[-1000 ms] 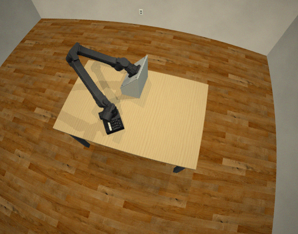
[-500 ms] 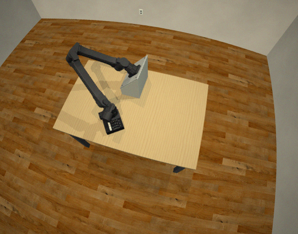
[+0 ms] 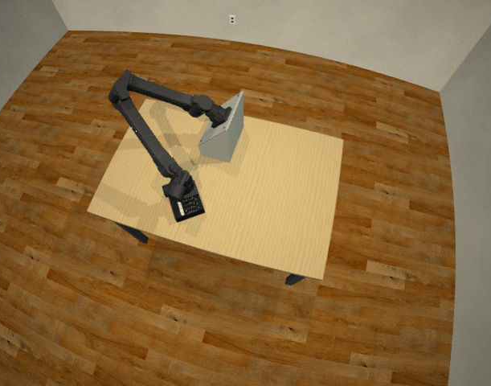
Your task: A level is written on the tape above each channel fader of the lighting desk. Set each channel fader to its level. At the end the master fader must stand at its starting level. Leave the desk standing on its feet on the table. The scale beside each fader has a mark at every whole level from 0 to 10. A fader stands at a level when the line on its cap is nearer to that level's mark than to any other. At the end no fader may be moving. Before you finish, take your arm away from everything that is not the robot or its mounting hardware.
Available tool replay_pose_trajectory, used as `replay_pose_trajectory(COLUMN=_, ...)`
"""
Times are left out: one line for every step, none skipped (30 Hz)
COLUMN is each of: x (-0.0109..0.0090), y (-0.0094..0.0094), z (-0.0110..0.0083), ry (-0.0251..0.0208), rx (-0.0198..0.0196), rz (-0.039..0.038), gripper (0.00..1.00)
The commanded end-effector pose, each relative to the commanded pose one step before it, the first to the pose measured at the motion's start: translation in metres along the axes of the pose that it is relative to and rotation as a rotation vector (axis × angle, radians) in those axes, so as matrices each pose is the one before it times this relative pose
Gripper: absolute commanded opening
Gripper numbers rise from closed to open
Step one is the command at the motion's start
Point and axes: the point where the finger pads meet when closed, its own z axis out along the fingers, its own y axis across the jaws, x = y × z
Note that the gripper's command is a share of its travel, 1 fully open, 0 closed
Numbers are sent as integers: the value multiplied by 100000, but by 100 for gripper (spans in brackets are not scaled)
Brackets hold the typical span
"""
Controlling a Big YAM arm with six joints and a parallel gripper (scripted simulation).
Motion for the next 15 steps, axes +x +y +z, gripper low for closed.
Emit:
replay_pose_trajectory(x=-1325, y=404, z=-658, ry=-2550, rx=-2072, rz=4530, gripper=0)
replay_pose_trajectory(x=93, y=0, z=-9, ry=16, rx=9, rz=-295, gripper=0)
replay_pose_trajectory(x=39, y=0, z=-4, ry=7, rx=3, rz=-166, gripper=0)
replay_pose_trajectory(x=6, y=0, z=-1, ry=1, rx=1, rz=-63, gripper=0)
replay_pose_trajectory(x=-6, y=11, z=-18, ry=-27, rx=-37, rz=22, gripper=0)
replay_pose_trajectory(x=-34, y=62, z=-119, ry=-148, rx=-205, rz=136, gripper=0)
replay_pose_trajectory(x=58, y=64, z=-252, ry=-27, rx=-91, rz=-491, gripper=0)
replay_pose_trajectory(x=205, y=111, z=-378, ry=67, rx=0, rz=-1594, gripper=0)
replay_pose_trajectory(x=0, y=0, z=0, ry=0, rx=0, rz=0, gripper=0)
replay_pose_trajectory(x=0, y=0, z=0, ry=0, rx=0, rz=0, gripper=0)
replay_pose_trajectory(x=-95, y=70, z=-144, ry=-60, rx=-76, rz=110, gripper=0)
replay_pose_trajectory(x=-95, y=223, z=-316, ry=-324, rx=-439, rz=-21, gripper=0)
replay_pose_trajectory(x=-191, y=155, z=-248, ry=-169, rx=-242, rz=345, gripper=0)
replay_pose_trajectory(x=-223, y=179, z=-295, ry=-201, rx=-280, rz=403, gripper=0)
replay_pose_trajectory(x=-14, y=16, z=-272, ry=0, rx=-32, rz=29, gripper=0)
